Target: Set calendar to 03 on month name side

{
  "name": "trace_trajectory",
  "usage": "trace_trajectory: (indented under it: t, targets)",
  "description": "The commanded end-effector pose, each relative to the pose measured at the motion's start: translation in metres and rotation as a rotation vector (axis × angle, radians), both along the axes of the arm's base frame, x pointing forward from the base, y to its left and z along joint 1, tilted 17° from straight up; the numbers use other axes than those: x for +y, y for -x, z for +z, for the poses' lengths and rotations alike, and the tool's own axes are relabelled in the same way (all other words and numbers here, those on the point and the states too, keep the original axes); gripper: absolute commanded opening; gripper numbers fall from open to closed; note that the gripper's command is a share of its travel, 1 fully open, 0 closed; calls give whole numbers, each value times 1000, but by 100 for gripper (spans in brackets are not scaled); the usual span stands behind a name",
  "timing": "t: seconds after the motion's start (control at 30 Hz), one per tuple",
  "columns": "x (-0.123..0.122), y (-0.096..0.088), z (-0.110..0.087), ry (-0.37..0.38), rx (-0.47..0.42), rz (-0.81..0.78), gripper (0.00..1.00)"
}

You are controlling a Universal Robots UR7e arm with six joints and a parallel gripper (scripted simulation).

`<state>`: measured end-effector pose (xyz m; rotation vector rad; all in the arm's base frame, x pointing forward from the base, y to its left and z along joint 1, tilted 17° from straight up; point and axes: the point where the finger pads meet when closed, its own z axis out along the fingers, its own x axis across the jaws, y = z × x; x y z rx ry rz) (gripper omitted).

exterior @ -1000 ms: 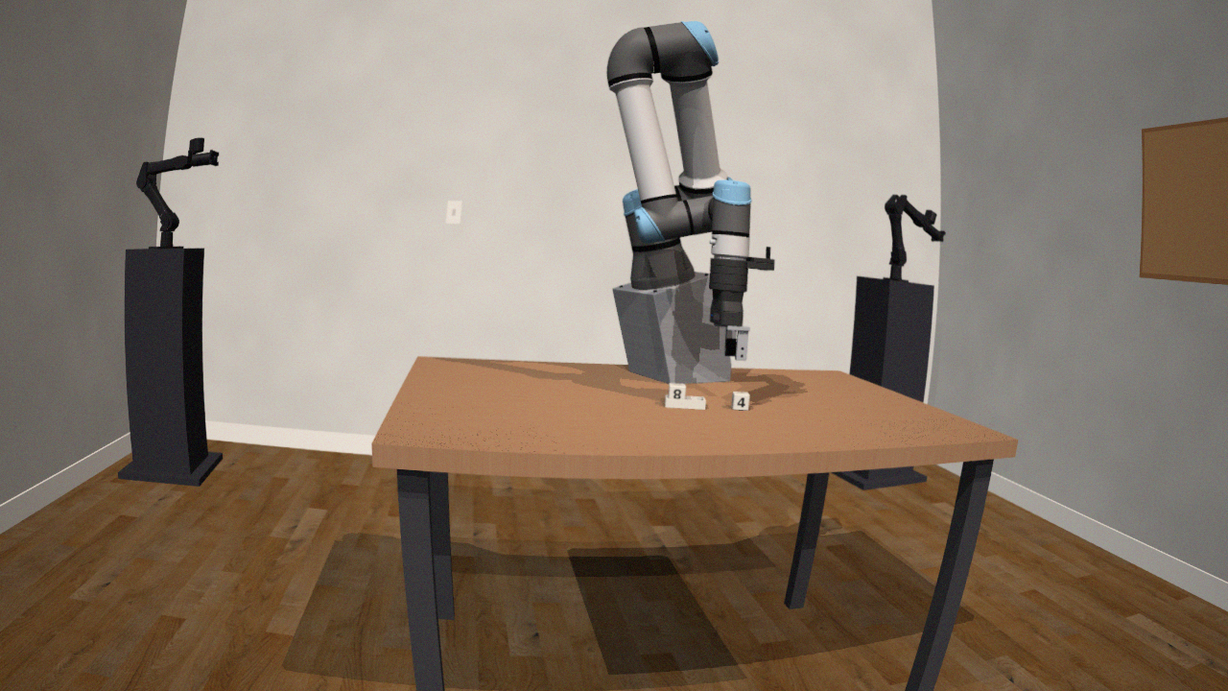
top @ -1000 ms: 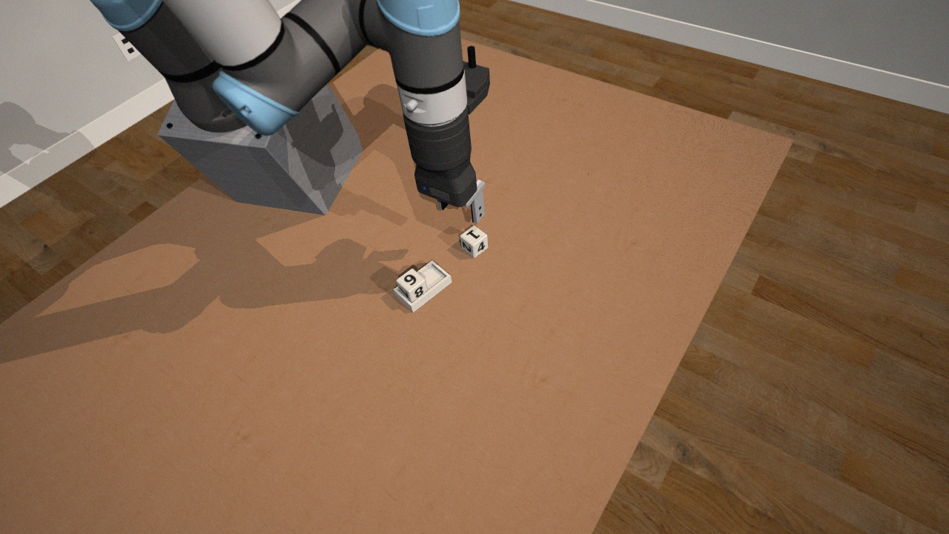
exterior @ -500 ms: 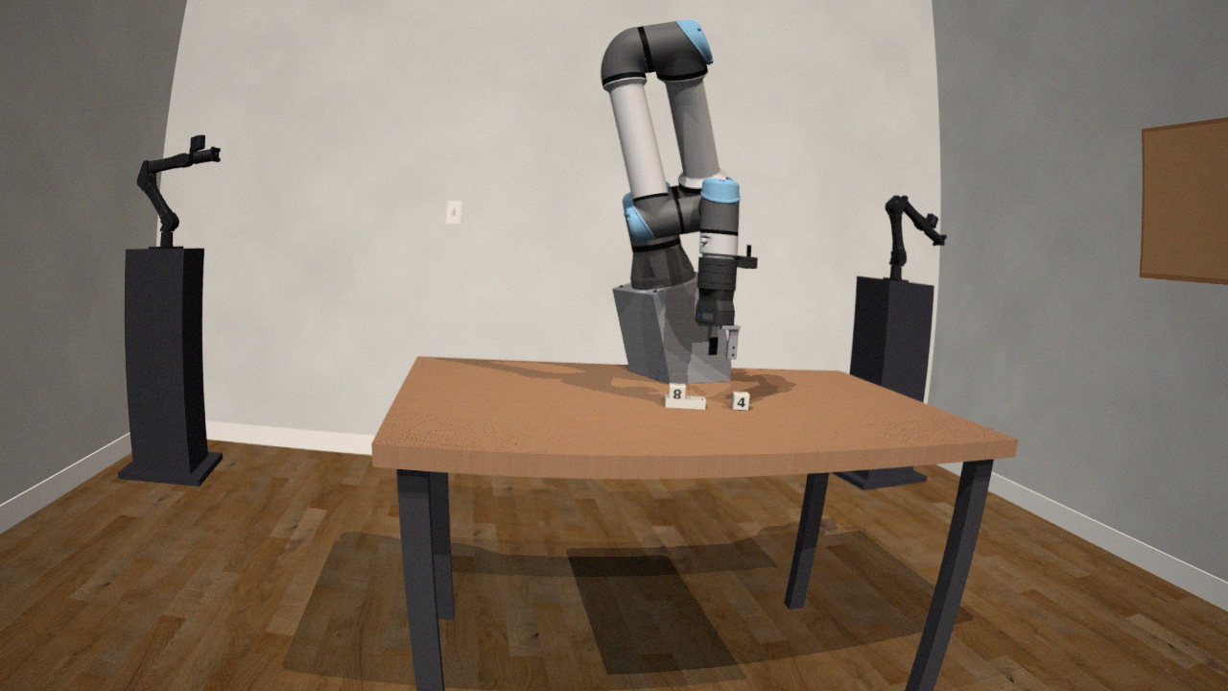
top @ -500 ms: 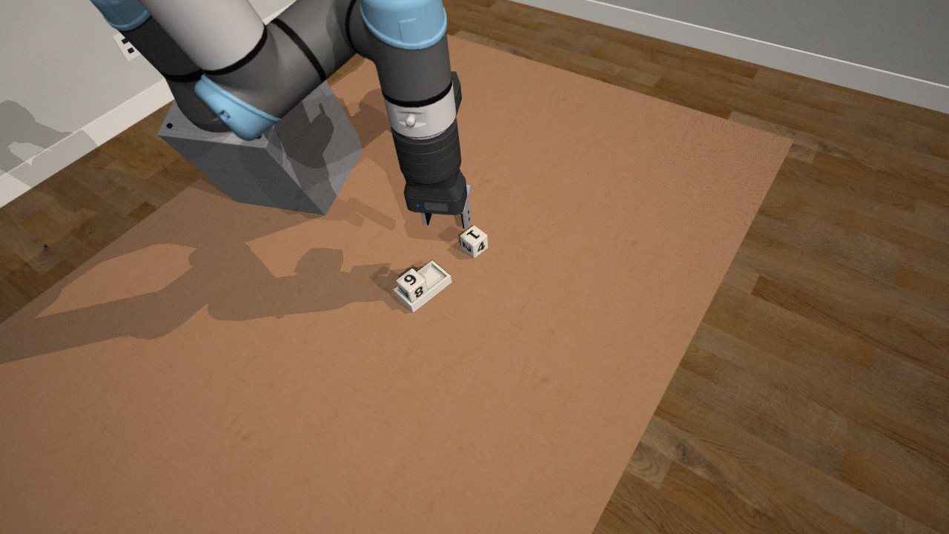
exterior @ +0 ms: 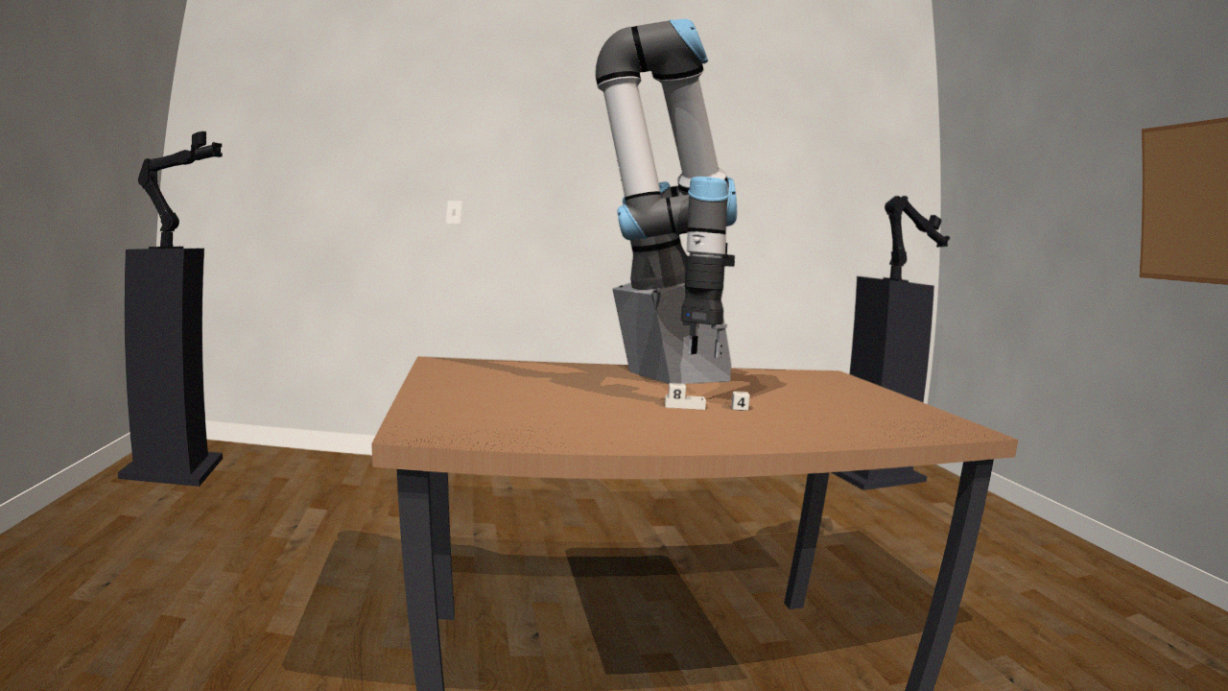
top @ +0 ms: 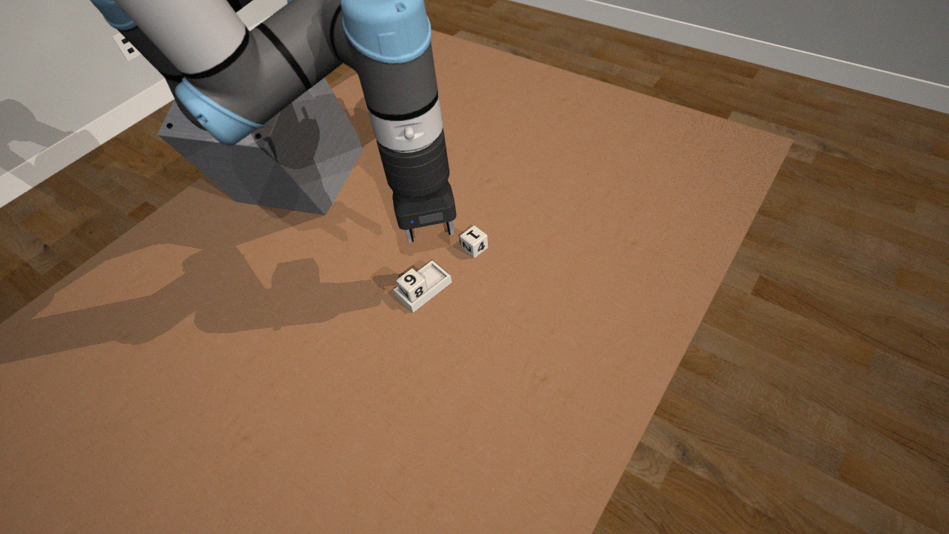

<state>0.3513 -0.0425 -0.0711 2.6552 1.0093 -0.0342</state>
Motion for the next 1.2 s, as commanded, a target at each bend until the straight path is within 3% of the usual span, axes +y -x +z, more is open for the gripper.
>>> trace_trajectory:
  t: [0.0, 0.3, 0.57, 1.1, 1.13, 1.17]
  targets:
    - [-11, 5, 3, 11, 44, 143, 100]
    - [-31, 11, 9, 33, 113, 376, 100]
    - [-40, 12, 12, 42, 142, 473, 100]
    - [-46, 13, 13, 49, 161, 538, 100]
    - [-46, 13, 13, 49, 161, 538, 90]
    - [-46, 13, 13, 49, 161, 538, 90]
